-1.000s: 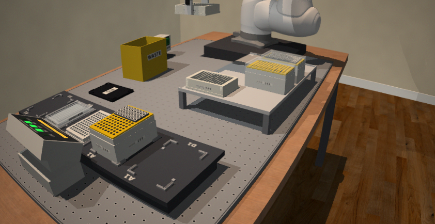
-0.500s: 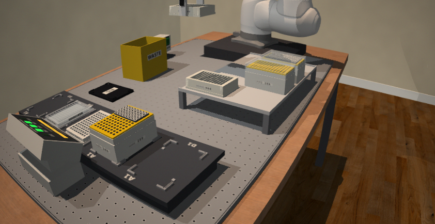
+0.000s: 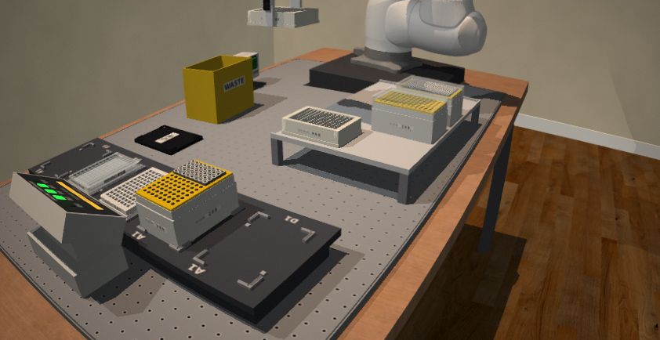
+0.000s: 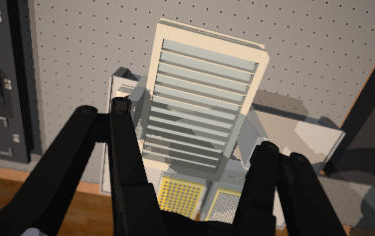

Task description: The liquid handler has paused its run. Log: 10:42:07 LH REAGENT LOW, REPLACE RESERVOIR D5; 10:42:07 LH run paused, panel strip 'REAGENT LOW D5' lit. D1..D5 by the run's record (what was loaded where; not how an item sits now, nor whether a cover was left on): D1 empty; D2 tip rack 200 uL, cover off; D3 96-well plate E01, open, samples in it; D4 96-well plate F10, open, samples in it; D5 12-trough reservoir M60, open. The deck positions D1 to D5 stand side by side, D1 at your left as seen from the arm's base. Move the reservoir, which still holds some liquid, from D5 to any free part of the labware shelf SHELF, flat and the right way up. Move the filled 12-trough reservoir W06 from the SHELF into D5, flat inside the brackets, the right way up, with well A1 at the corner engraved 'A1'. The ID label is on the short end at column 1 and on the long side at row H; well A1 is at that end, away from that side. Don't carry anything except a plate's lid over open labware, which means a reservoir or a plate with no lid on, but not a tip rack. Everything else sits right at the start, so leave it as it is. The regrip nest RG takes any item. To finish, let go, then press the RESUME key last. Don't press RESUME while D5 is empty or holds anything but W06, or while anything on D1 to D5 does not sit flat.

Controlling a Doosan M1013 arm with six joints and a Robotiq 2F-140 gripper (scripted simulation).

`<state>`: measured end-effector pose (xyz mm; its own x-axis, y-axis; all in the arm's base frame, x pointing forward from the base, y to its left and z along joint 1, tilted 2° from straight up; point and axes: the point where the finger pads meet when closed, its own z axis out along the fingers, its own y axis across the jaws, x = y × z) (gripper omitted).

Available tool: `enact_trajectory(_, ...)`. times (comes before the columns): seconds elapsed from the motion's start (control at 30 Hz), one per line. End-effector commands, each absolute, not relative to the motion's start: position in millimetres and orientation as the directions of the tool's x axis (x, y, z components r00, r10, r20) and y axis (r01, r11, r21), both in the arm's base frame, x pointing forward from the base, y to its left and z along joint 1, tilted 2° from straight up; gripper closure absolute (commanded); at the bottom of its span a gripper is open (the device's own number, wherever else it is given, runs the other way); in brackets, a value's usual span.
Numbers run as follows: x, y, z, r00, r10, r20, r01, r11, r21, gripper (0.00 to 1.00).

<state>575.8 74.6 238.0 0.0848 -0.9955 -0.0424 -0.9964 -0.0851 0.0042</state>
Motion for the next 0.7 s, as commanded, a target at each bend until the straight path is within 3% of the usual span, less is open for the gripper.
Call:
enact_trajectory(0.0, 580, 75, 238, 0.085, -0.995, -0.043, -0.996, -0.085, 0.004, 1.0)
enact_trajectory(0.67, 622, 81, 238, 0.085, -0.995, -0.043, -0.996, -0.085, 0.004, 1.0)
